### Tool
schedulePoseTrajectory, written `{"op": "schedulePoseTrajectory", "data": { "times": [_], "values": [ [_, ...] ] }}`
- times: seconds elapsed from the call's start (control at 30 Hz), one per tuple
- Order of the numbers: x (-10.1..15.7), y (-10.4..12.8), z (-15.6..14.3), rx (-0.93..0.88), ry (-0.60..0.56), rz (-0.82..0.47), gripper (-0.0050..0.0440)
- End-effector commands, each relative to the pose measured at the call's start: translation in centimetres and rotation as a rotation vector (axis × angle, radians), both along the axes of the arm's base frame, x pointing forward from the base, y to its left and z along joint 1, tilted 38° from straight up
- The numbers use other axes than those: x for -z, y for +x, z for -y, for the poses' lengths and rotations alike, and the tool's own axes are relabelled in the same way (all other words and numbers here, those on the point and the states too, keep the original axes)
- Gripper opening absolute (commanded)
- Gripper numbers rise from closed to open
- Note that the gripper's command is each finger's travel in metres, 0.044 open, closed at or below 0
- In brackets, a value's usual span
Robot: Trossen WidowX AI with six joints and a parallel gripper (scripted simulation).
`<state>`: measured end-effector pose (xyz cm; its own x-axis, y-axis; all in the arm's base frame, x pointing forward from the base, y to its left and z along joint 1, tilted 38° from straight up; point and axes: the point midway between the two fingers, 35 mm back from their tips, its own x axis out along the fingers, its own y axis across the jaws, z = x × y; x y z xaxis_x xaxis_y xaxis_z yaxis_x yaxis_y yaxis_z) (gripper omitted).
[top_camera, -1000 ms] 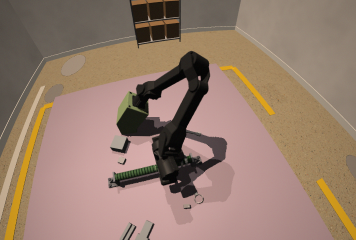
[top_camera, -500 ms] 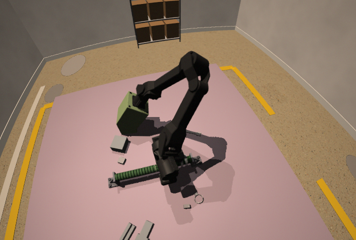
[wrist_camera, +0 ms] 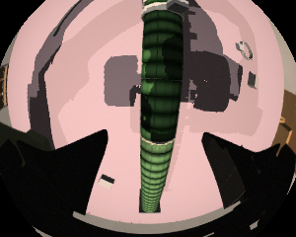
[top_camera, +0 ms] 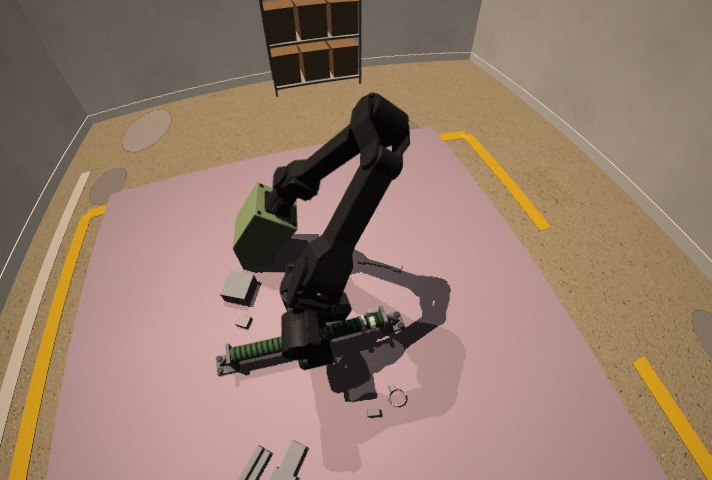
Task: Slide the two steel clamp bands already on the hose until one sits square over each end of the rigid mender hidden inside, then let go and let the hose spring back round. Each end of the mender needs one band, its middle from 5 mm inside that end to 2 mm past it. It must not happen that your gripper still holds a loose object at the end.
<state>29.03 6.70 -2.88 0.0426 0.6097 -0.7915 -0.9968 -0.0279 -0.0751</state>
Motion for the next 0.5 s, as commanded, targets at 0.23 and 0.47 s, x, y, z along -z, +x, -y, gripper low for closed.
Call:
{"op": "schedulePoseTrajectory", "data": {
  "times": [0.23, 0.47],
  "values": [
    [-0.27, 0.08, 0.27, -0.007, 0.004, 0.008, 0.044],
    [-0.88, 0.75, 1.23, -0.012, -0.044, 0.048, 0.0392]
  ]
}}
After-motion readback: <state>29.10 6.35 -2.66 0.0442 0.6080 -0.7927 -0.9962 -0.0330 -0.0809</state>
